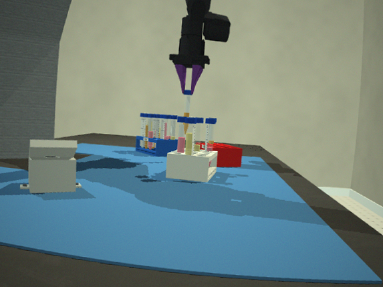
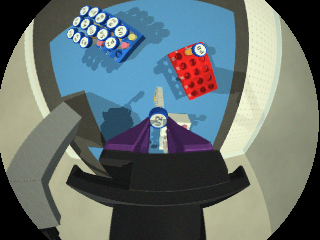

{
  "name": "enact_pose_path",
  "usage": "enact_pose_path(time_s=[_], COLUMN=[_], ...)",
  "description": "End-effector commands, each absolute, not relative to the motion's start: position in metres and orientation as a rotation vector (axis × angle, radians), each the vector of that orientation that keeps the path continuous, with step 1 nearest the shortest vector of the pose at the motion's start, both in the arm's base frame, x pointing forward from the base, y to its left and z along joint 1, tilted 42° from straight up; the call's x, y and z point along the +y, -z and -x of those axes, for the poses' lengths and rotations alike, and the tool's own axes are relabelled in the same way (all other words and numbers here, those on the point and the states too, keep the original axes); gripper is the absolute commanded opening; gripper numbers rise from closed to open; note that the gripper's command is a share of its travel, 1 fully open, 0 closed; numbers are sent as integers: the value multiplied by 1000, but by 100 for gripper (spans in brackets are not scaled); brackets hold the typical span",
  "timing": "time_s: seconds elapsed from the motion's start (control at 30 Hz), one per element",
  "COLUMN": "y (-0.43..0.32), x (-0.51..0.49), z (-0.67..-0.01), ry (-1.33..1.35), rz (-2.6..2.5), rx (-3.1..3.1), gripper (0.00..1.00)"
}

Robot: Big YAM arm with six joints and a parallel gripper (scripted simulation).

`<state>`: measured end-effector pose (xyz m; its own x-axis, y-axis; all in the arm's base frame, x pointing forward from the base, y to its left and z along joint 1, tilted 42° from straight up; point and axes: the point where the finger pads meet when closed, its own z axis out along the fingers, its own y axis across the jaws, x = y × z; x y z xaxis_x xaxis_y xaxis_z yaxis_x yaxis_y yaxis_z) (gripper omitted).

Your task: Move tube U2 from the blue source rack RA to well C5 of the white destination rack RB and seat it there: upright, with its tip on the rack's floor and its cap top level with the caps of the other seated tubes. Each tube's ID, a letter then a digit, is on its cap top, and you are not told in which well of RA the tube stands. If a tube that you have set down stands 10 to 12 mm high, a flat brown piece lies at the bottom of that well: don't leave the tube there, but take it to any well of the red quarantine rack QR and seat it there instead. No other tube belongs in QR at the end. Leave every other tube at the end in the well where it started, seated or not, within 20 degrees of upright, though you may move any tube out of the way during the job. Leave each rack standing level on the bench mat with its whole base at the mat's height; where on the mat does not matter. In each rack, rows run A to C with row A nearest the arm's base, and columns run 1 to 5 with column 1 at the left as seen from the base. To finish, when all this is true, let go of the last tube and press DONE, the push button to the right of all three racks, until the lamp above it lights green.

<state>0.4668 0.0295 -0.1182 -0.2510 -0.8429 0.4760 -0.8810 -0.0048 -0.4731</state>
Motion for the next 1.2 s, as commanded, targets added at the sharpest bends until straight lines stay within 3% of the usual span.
enact_pose_path(time_s=[0.0,1.17], y=[101,110], x=[27,36], z=[-480,-472], ry=[-1137,-1123], rz=[-1823,-573], rx=[-2278,-3242], gripper=[0,0])
